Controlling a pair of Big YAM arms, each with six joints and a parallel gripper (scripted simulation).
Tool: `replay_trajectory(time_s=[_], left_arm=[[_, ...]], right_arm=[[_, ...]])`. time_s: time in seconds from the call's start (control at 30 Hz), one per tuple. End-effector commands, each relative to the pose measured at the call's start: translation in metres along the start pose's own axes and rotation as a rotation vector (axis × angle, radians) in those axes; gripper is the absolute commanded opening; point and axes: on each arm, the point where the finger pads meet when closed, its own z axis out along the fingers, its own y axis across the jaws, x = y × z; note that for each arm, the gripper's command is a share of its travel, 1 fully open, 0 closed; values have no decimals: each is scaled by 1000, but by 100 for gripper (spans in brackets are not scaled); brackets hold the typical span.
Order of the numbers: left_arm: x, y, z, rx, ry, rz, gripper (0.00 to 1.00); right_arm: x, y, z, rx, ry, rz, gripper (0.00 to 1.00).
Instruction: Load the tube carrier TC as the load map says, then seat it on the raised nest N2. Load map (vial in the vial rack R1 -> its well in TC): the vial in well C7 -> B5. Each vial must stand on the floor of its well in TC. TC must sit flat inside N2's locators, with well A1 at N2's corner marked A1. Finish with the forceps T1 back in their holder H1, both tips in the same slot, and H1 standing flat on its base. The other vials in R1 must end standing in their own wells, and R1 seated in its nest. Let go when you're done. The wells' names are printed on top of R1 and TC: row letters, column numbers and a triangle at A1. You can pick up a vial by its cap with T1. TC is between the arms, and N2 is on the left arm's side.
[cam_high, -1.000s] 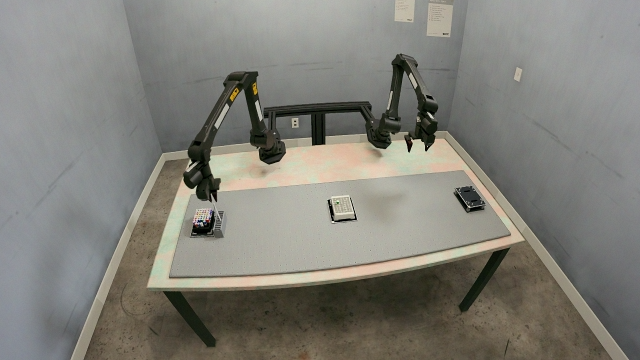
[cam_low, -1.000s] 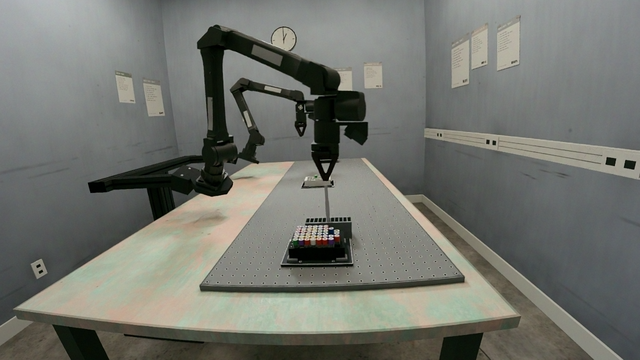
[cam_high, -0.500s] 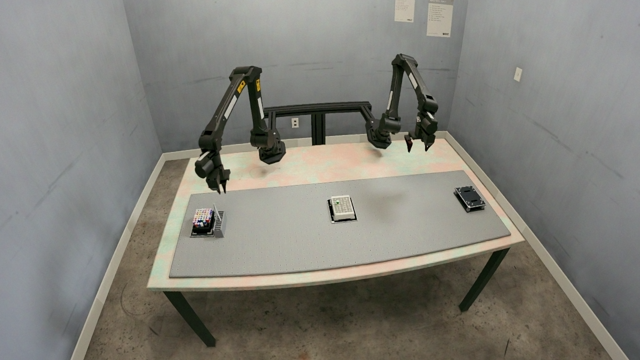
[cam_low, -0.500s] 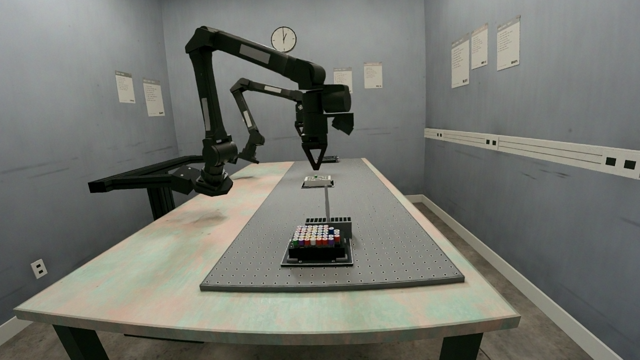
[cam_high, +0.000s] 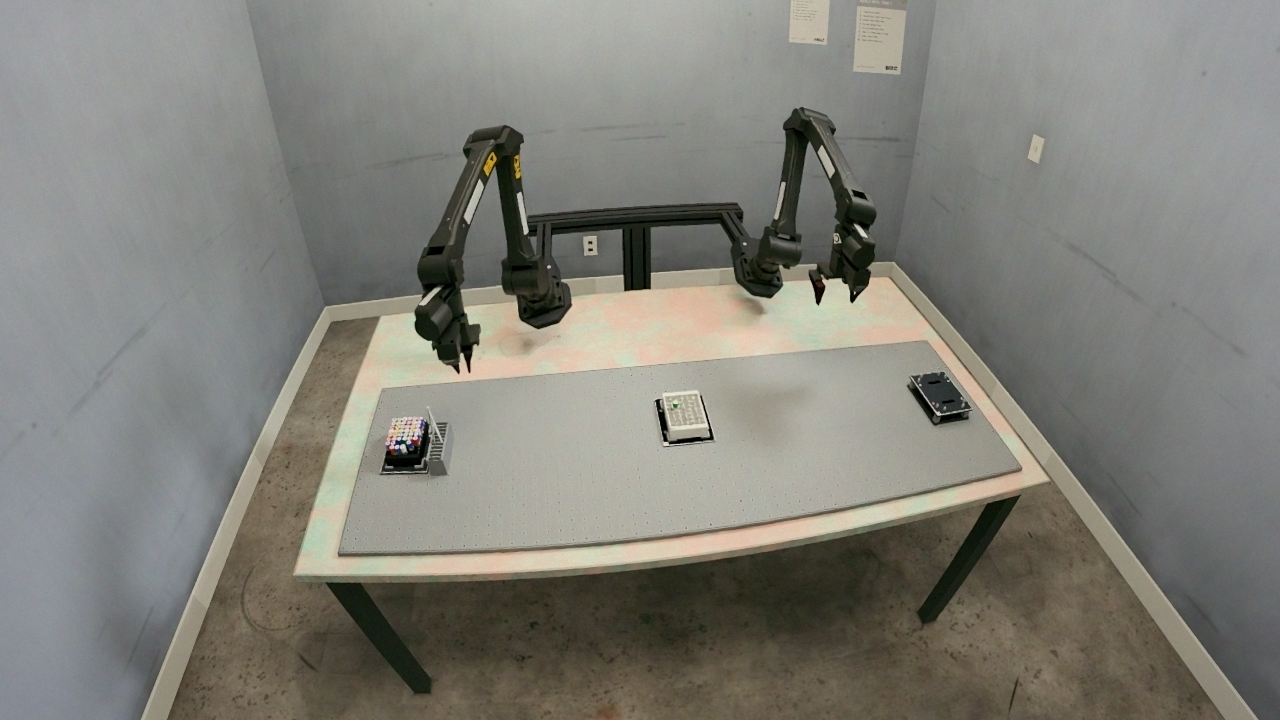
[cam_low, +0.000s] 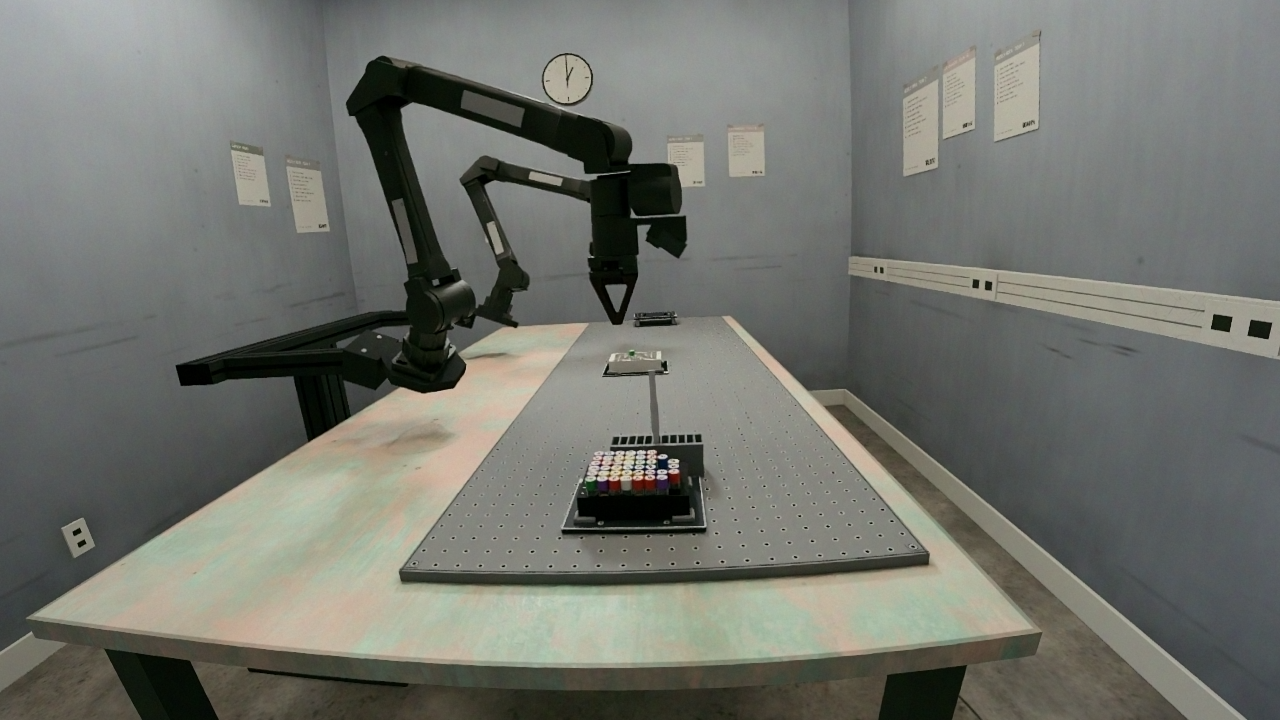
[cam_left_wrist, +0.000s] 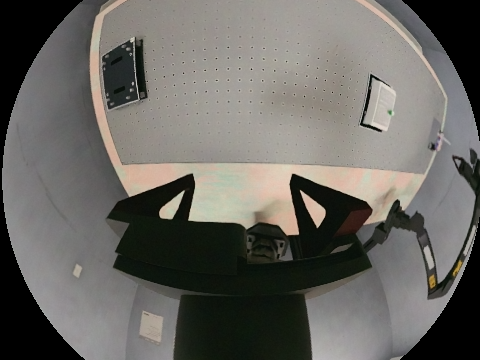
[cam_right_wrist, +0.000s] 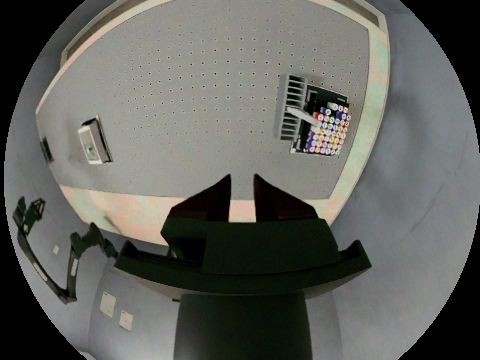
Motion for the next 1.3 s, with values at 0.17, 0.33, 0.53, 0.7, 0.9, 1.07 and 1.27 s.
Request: replay_trajectory(time_s=[0.17,0.33,0.53,0.7,0.9,1.07,1.27], left_arm=[[-10,4,-13,3,-38,4,100],[-10,4,-13,3,-38,4,100],[-10,4,-13,3,-38,4,100],[-10,4,-13,3,-38,4,100],[-10,4,-13,3,-38,4,100],[-10,4,-13,3,-38,4,100],[-4,-5,-3,7,-30,40,100]], right_arm=[[15,29,-18,1,-15,20,24],[24,46,-23,1,-15,20,24],[32,59,-27,1,-15,21,24],[34,74,-40,1,-34,25,24],[33,80,-41,2,-37,27,24],[33,80,-41,2,-37,27,24],[33,80,-41,2,-37,27,24]])
